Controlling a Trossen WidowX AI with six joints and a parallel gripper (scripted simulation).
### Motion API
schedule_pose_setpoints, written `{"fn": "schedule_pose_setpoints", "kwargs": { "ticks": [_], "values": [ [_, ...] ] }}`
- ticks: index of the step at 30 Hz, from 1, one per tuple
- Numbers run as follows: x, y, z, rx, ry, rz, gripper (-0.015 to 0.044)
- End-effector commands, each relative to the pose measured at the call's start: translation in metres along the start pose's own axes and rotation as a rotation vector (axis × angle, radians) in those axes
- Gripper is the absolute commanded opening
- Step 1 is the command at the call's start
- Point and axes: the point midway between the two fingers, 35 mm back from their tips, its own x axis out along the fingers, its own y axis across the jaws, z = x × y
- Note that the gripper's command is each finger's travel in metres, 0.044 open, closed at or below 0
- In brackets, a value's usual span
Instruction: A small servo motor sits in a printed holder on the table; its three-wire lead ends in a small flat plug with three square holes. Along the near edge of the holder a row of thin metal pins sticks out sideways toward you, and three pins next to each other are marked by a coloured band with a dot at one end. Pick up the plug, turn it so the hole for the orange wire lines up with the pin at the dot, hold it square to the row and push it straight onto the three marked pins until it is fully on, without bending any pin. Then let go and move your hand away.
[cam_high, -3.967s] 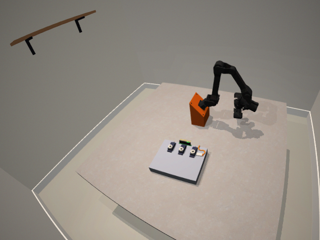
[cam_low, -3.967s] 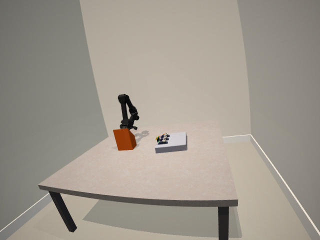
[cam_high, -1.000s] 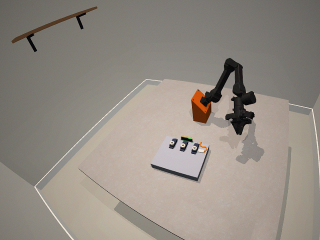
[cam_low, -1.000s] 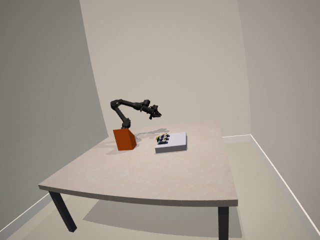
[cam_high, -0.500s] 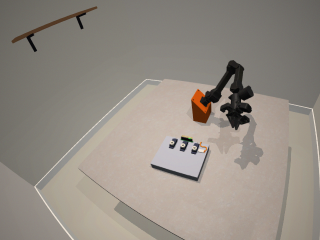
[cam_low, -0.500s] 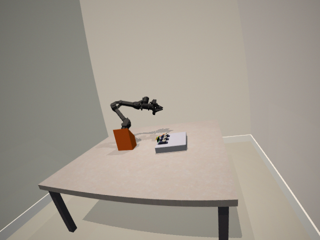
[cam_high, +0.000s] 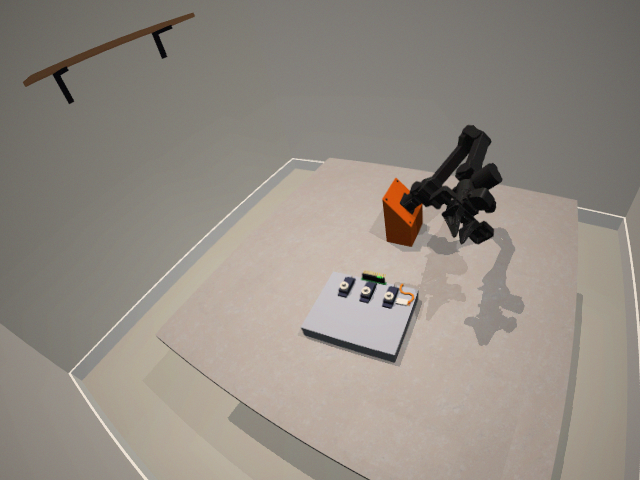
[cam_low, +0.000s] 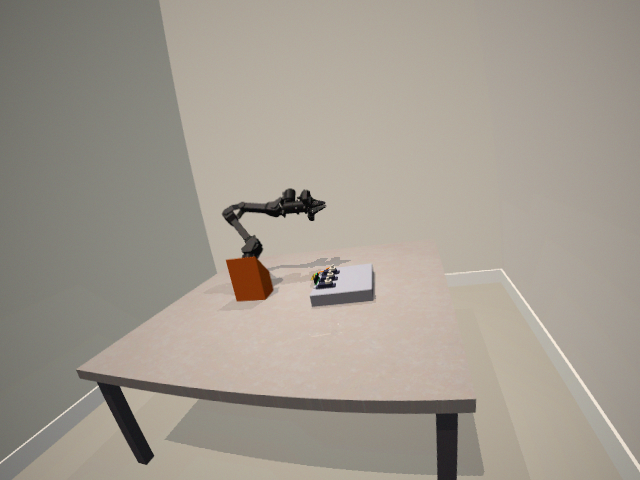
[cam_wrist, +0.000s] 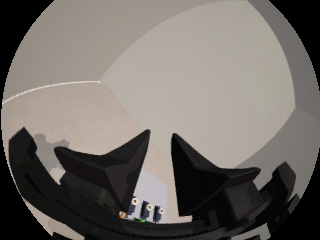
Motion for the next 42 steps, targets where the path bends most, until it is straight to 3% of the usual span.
{"fn": "schedule_pose_setpoints", "kwargs": {
  "ticks": [1,22,42],
  "values": [
    [0.011,-0.001,-0.010,0.059,0.062,0.012,0.0115],
    [0.051,0.012,-0.084,0.456,0.494,0.064,0.0115],
    [0.063,0.023,-0.152,0.886,0.915,-0.030,0.0115]
  ]
}}
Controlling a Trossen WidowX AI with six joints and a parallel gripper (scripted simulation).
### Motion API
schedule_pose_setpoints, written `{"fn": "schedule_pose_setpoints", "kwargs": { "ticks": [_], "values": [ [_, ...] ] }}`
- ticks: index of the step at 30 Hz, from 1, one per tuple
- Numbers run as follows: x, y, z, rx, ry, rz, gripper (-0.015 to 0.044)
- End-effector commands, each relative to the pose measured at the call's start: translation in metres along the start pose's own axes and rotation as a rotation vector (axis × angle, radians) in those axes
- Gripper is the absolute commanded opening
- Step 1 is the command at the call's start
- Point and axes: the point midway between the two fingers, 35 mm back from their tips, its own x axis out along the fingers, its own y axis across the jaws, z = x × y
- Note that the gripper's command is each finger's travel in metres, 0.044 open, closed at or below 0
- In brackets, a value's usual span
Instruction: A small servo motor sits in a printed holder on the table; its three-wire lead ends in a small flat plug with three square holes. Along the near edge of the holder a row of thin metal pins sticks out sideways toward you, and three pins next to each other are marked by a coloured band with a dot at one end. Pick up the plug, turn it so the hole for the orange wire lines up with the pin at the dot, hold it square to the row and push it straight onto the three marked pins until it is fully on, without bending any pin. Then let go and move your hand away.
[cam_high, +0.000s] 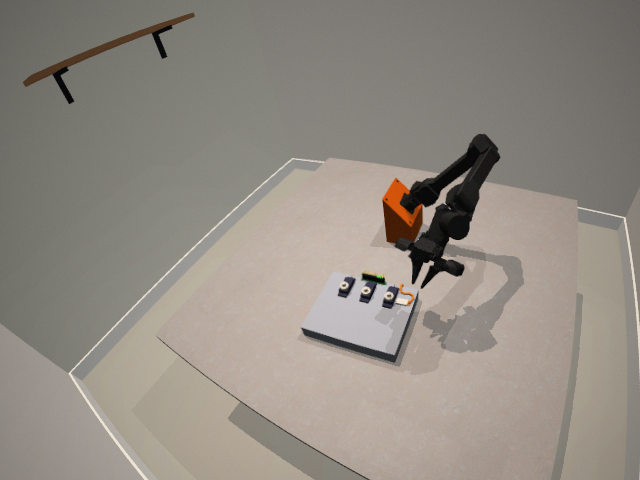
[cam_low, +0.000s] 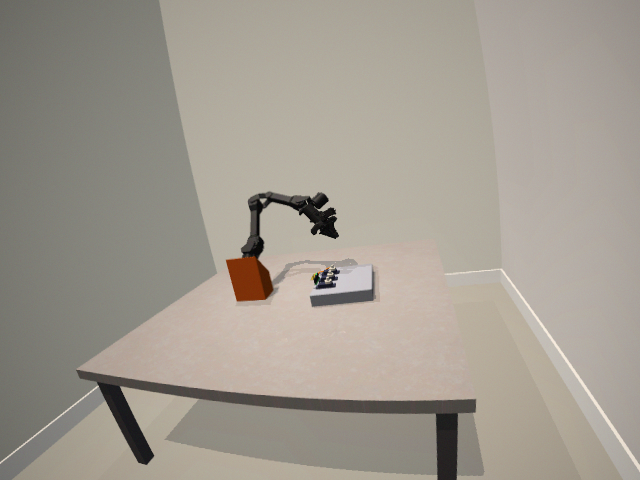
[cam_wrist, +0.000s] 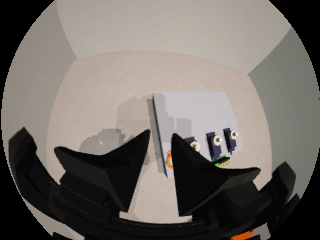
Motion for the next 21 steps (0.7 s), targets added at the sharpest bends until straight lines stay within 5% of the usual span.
{"fn": "schedule_pose_setpoints", "kwargs": {
  "ticks": [1,21],
  "values": [
    [0.010,-0.006,-0.003,0.106,0.071,-0.019,0.0115],
    [0.047,-0.034,-0.033,0.640,0.405,-0.178,0.0115]
  ]
}}
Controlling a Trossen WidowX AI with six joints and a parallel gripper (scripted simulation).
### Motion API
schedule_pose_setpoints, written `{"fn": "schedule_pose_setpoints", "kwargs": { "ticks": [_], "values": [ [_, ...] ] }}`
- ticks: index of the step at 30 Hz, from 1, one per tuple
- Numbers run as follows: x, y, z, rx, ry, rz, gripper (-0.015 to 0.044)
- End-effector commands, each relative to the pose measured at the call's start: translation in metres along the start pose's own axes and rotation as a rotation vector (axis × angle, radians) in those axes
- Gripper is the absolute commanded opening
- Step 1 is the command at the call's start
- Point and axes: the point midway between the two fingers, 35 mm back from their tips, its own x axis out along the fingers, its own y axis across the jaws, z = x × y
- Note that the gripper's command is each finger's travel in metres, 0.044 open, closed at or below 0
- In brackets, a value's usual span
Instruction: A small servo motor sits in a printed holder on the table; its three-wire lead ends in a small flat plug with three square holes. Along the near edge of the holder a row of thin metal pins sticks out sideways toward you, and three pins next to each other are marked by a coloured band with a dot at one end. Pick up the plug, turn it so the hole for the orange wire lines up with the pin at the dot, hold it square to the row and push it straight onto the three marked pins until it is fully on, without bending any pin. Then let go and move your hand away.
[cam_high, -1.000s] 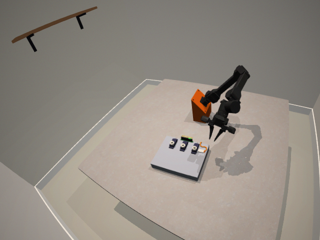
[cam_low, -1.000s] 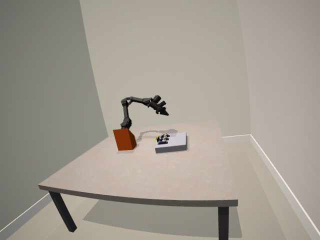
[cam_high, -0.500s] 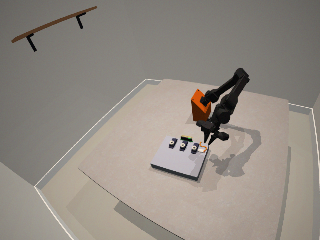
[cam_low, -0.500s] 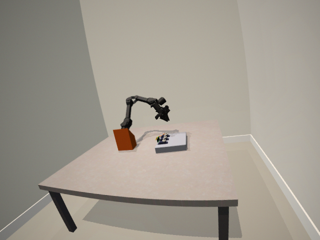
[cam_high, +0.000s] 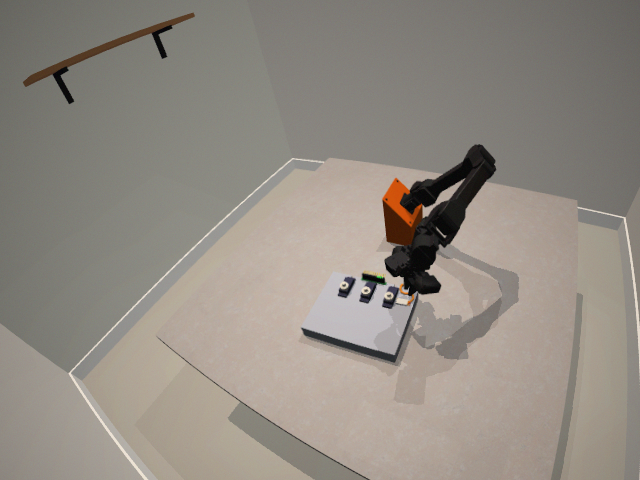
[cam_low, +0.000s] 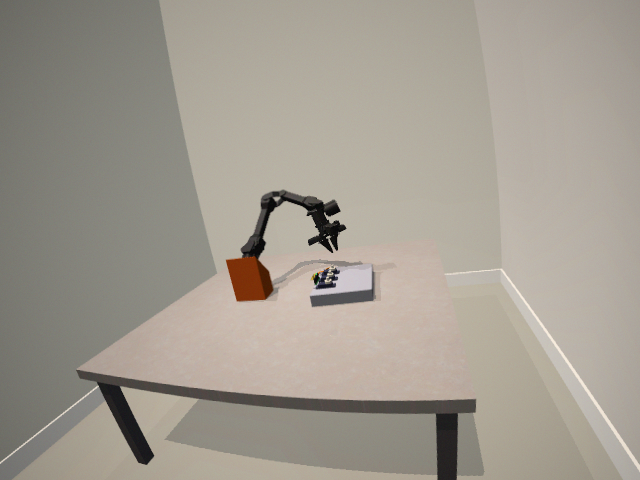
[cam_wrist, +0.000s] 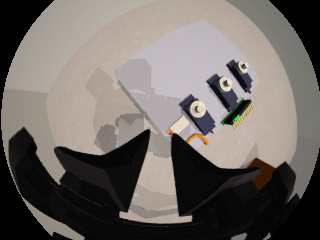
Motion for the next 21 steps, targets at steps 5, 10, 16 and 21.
{"fn": "schedule_pose_setpoints", "kwargs": {
  "ticks": [5,10,16,21],
  "values": [
    [0.014,-0.009,0.002,0.236,0.116,-0.068,0.0115],
    [0.023,-0.016,0.001,0.383,0.184,-0.118,0.0115],
    [0.032,-0.023,0.000,0.563,0.260,-0.182,0.0115],
    [0.035,-0.025,0.000,0.639,0.290,-0.210,0.0115]
  ]
}}
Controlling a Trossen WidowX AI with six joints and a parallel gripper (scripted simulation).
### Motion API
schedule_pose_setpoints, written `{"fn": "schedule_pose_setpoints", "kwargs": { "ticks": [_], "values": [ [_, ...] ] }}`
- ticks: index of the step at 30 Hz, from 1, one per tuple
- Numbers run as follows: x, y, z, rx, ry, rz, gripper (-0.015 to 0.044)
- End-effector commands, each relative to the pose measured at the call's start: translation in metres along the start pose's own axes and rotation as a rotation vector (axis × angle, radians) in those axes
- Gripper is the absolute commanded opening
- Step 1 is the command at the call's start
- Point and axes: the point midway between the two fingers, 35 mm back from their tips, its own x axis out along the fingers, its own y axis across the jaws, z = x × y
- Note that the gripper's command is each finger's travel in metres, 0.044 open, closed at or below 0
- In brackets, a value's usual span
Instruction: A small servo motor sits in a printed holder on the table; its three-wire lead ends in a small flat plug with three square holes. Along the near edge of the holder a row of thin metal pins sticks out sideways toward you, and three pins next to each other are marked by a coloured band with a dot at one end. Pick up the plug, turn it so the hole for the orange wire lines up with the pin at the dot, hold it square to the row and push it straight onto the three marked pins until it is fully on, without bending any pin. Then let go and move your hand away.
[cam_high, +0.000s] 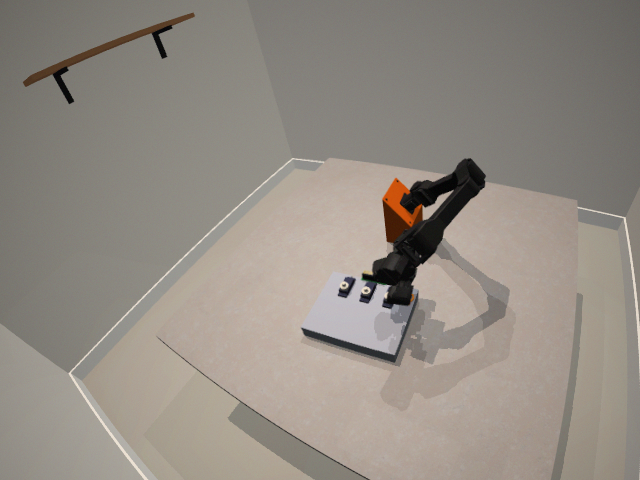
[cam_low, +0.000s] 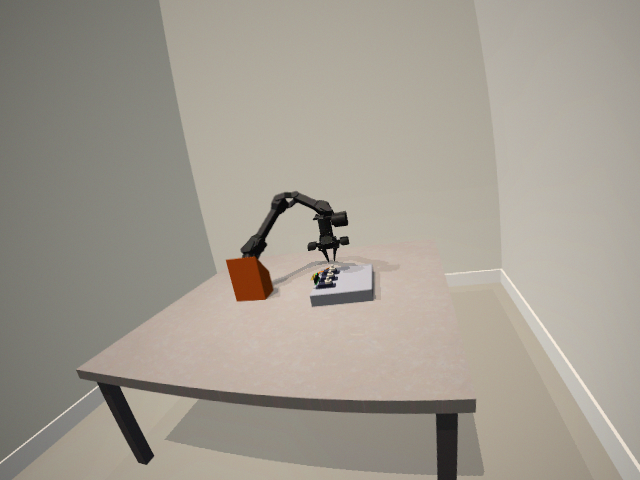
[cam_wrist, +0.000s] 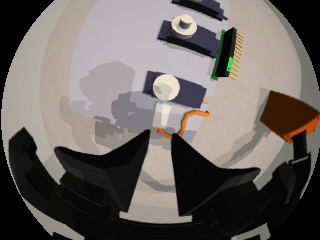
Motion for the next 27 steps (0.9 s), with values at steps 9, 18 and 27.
{"fn": "schedule_pose_setpoints", "kwargs": {
  "ticks": [9,18,27],
  "values": [
    [0.025,0.002,0.000,0.046,0.020,-0.006,0.0115],
    [0.031,0.002,0.000,0.046,0.020,-0.006,0.0115],
    [0.040,0.002,0.000,0.046,0.021,-0.006,0.0062]
  ]
}}
